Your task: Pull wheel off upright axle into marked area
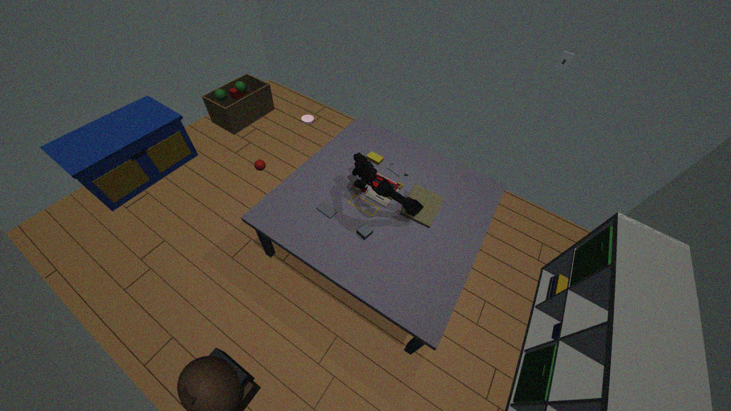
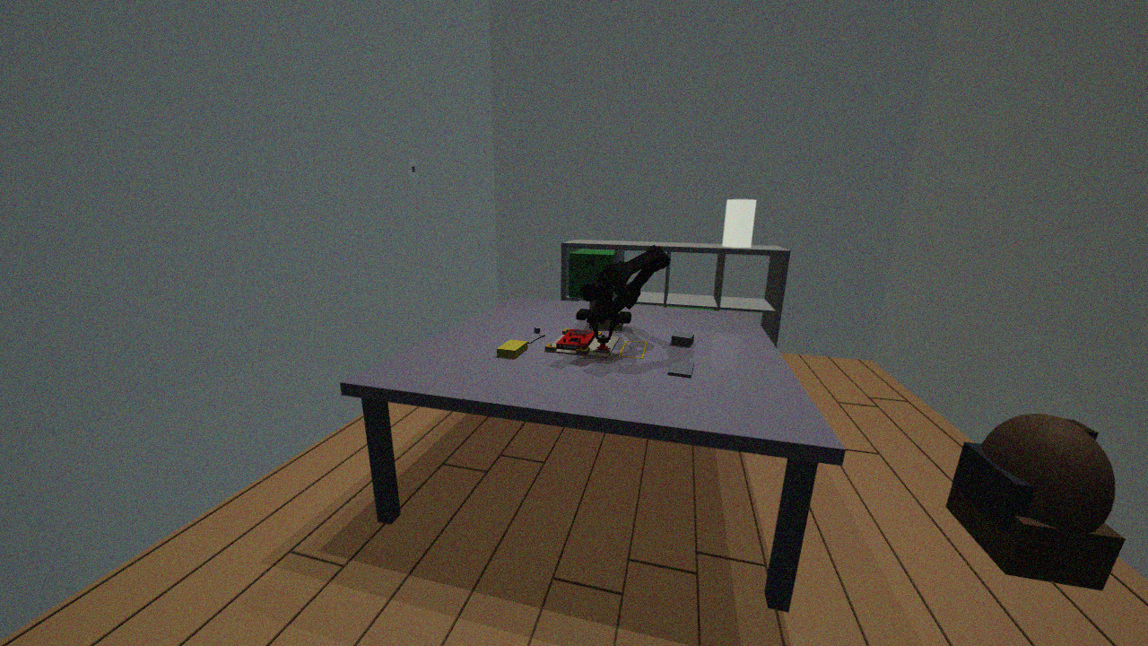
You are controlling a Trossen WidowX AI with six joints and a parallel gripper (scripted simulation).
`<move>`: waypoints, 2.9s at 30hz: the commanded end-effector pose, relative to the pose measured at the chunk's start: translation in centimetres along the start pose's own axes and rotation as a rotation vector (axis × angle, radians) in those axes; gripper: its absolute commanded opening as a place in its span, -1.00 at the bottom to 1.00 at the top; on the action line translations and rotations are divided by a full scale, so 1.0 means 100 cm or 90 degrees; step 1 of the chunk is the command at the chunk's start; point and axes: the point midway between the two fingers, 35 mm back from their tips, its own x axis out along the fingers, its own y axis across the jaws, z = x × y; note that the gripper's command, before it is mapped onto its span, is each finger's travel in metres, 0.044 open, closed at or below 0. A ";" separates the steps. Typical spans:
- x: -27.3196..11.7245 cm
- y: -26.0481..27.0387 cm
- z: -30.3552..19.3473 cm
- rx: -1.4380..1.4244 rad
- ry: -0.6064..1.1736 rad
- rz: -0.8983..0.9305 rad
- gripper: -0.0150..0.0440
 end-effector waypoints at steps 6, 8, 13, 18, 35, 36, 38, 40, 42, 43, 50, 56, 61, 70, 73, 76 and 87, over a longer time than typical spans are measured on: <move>-0.008 -0.001 0.002 -0.004 -0.008 -0.004 -0.49; -0.008 -0.001 0.002 -0.004 -0.008 -0.003 -0.49; -0.010 -0.001 0.002 -0.003 -0.008 -0.003 -0.49; -0.012 -0.001 0.002 -0.003 -0.008 -0.003 -0.49; -0.017 -0.001 0.002 -0.003 -0.009 -0.003 -0.49; -0.018 -0.001 0.002 -0.003 -0.009 -0.003 -0.49; -0.018 -0.001 0.002 -0.002 -0.010 -0.003 -0.49; -0.019 -0.001 0.002 -0.002 -0.010 -0.003 -0.49; -0.019 -0.001 0.002 -0.002 -0.010 -0.003 -0.49; -0.020 -0.001 0.002 -0.002 -0.010 -0.003 -0.49; -0.022 -0.001 0.002 -0.002 -0.010 -0.003 -0.49; -0.024 -0.001 0.001 -0.002 -0.011 -0.002 -0.49; -0.026 -0.001 0.001 -0.002 -0.011 -0.002 -0.49; -0.028 -0.001 0.001 -0.001 -0.012 -0.002 -0.49; -0.033 -0.001 0.001 -0.001 -0.012 -0.002 -0.49; -0.042 -0.001 0.001 -0.001 -0.012 -0.003 -0.49; -0.056 0.009 -0.007 0.005 -0.009 0.002 -0.49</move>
